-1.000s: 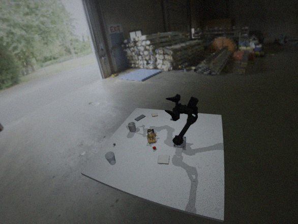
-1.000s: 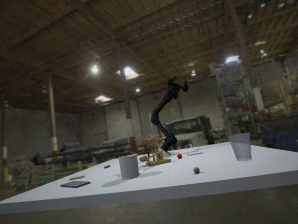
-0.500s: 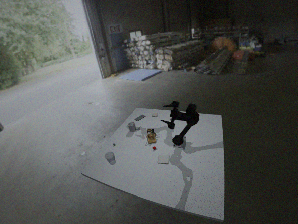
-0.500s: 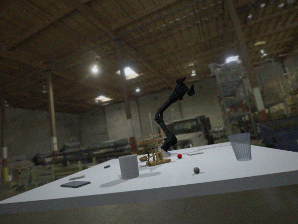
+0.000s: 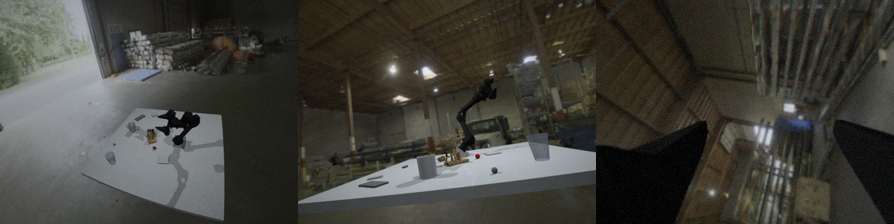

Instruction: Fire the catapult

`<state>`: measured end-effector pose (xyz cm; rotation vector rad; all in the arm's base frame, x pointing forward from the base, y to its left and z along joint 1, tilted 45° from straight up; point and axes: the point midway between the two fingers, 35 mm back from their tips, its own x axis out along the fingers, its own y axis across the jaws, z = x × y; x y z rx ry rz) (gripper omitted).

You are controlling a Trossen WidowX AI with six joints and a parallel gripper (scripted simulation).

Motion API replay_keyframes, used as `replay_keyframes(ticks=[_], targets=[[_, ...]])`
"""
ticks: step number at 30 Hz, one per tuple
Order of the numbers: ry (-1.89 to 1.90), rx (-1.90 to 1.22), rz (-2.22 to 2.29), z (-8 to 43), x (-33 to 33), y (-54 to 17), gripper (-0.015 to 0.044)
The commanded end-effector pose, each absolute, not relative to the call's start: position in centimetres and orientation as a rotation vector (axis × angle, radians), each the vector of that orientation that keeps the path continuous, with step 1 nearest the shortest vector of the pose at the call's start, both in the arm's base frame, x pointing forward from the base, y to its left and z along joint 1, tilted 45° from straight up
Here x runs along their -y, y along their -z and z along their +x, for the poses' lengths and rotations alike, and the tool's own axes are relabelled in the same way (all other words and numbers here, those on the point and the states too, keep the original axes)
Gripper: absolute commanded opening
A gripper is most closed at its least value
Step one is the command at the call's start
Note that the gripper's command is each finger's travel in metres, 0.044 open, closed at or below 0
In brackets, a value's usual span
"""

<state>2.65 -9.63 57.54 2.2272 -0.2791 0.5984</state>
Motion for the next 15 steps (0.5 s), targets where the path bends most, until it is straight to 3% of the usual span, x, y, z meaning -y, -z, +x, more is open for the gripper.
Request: replay_keyframes(ticks=[1, 15], targets=[[-0.544, 0.276, 2.111, 3.7, 8.2, -57.5, 0.0440], [-0.343, 0.260, 1.683, 7.6, 4.1, -56.5, 0.0440]])
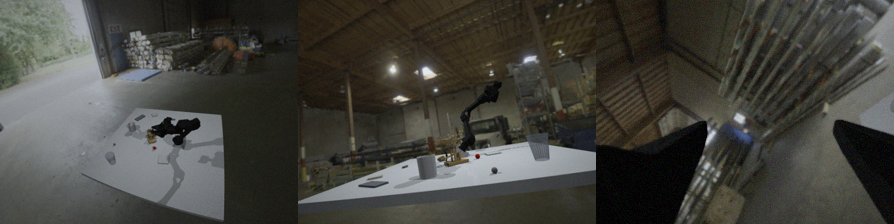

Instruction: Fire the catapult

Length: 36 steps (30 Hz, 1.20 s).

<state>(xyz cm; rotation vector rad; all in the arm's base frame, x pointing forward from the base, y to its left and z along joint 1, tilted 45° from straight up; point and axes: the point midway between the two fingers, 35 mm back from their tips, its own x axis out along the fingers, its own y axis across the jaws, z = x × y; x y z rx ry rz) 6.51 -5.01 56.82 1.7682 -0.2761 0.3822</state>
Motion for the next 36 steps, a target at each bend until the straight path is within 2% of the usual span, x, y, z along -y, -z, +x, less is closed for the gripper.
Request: replay_keyframes(ticks=[1, 18, 36], targets=[[-0.330, 0.255, 1.652, 7.9, 3.8, -56.4, 0.0440], [-0.143, 0.129, 1.123, 13.9, -0.3, -53.9, 0.0440], [0.019, -0.006, 0.790, 20.5, -1.5, -50.0, 0.0440]])
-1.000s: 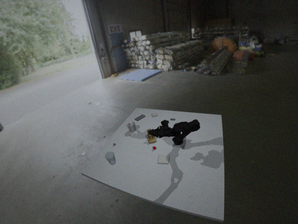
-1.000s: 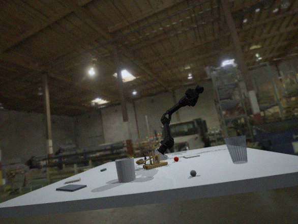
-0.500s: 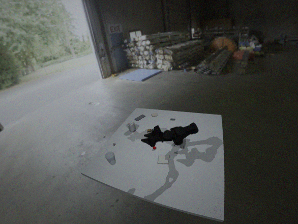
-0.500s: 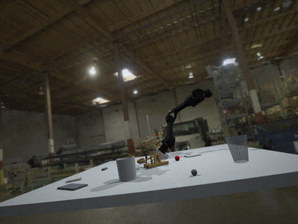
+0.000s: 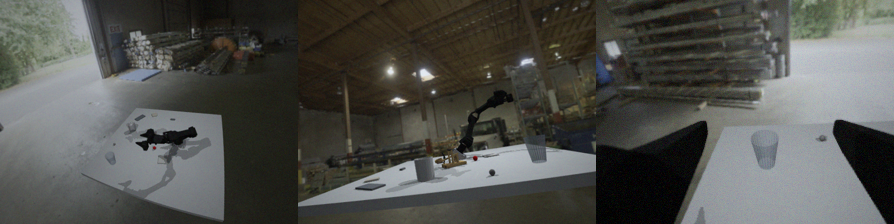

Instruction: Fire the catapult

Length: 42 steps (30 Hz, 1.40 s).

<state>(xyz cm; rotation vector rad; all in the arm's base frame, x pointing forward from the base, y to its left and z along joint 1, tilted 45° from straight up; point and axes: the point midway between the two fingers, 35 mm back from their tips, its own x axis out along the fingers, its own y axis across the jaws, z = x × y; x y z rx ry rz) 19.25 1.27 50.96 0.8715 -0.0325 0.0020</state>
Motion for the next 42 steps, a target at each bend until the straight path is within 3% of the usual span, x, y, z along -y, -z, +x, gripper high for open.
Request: replay_keyframes(ticks=[1, 42], targets=[[0.024, -0.020, 0.758, 20.8, -1.6, -49.7, 0.0440], [-0.100, -0.710, -0.357, 33.4, 1.9, -32.6, 0.0440]])
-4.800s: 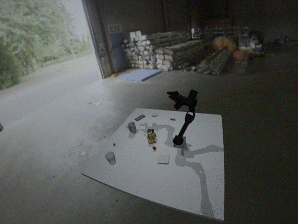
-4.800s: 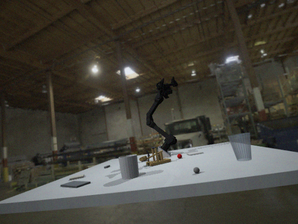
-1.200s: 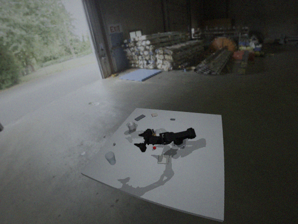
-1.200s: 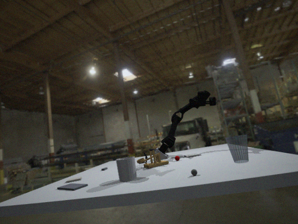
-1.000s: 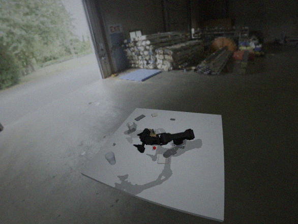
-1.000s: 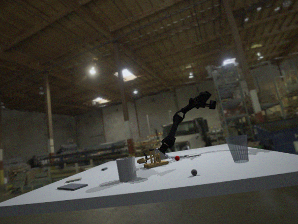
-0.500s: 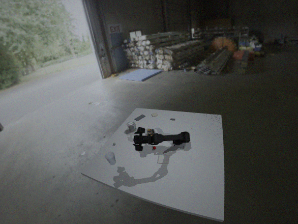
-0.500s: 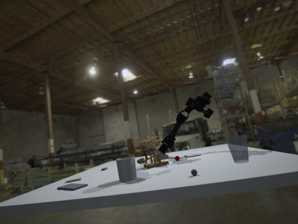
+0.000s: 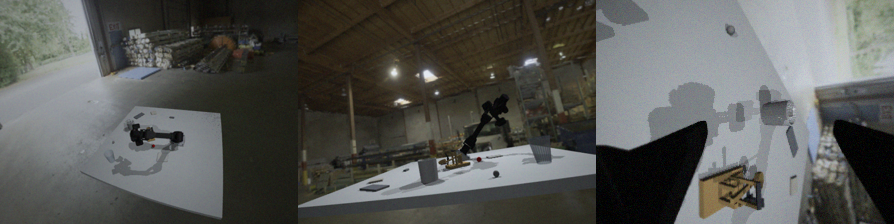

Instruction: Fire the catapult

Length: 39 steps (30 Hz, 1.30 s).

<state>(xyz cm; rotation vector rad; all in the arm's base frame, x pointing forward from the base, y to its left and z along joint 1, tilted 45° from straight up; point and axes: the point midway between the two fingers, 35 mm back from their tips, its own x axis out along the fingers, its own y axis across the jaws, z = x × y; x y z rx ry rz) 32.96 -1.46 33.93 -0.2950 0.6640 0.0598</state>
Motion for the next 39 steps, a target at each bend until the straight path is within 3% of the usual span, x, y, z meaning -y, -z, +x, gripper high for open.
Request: replay_keyframes(ticks=[1, 22, 39], targets=[[-0.117, -0.727, -0.382, 33.5, 2.0, -32.1, 0.0440], [-0.636, -0.956, -0.805, 34.4, 5.8, -22.0, 0.0440], [-1.183, -0.812, -0.972, 32.9, 8.6, -14.6, 0.0440]])
